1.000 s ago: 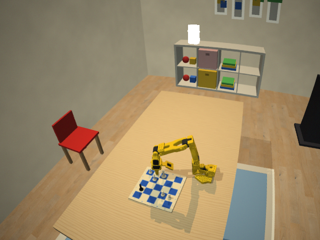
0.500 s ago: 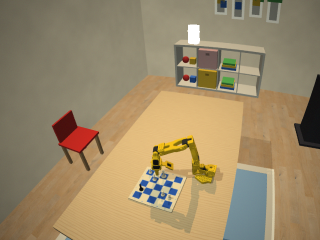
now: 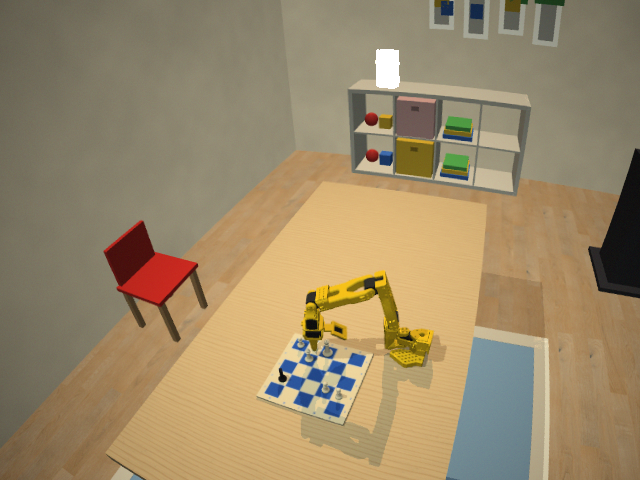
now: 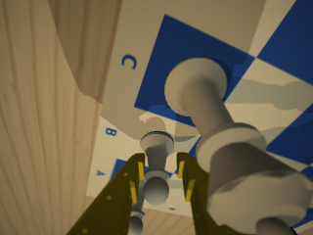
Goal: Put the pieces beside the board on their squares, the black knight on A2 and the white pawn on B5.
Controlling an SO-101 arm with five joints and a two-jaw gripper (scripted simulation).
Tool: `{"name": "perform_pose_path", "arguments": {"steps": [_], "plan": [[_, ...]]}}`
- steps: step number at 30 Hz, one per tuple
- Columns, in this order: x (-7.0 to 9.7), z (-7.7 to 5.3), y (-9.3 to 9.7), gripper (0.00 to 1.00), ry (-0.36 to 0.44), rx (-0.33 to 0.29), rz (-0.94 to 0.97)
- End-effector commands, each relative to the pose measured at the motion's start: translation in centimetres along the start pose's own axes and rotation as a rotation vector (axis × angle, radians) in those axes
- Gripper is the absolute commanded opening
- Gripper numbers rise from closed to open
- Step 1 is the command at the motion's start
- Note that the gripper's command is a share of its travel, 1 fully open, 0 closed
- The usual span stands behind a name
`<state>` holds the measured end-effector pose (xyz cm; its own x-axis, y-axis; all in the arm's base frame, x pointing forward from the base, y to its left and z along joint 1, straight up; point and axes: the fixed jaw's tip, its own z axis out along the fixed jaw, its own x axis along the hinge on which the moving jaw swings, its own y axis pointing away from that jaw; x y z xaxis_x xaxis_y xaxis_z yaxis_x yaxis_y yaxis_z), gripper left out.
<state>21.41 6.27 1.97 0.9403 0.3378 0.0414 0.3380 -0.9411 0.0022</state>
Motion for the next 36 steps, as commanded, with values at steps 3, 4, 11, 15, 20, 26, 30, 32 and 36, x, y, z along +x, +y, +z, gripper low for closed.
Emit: {"name": "perform_pose_path", "arguments": {"steps": [3, 4, 11, 15, 20, 26, 30, 32, 36], "plan": [[-0.1, 0.12, 0.28, 0.09, -0.016, 0.001, -0.001], [-0.1, 0.12, 0.28, 0.09, -0.016, 0.001, -0.001], [-0.09, 0.1, 0.32, 0.09, -0.016, 0.001, -0.001], [-0.02, 0.07, 0.31, 0.09, -0.016, 0.001, -0.001], [0.05, 0.04, 0.3, 0.09, -0.016, 0.001, -0.001], [0.05, 0.04, 0.3, 0.09, -0.016, 0.001, -0.001], [0.05, -0.02, 0.3, 0.09, -0.016, 0.001, -0.001], [0.05, -0.11, 0.3, 0.09, -0.016, 0.001, -0.001], [0.07, -0.45, 0.31, 0.09, -0.016, 0.001, -0.001]]}}
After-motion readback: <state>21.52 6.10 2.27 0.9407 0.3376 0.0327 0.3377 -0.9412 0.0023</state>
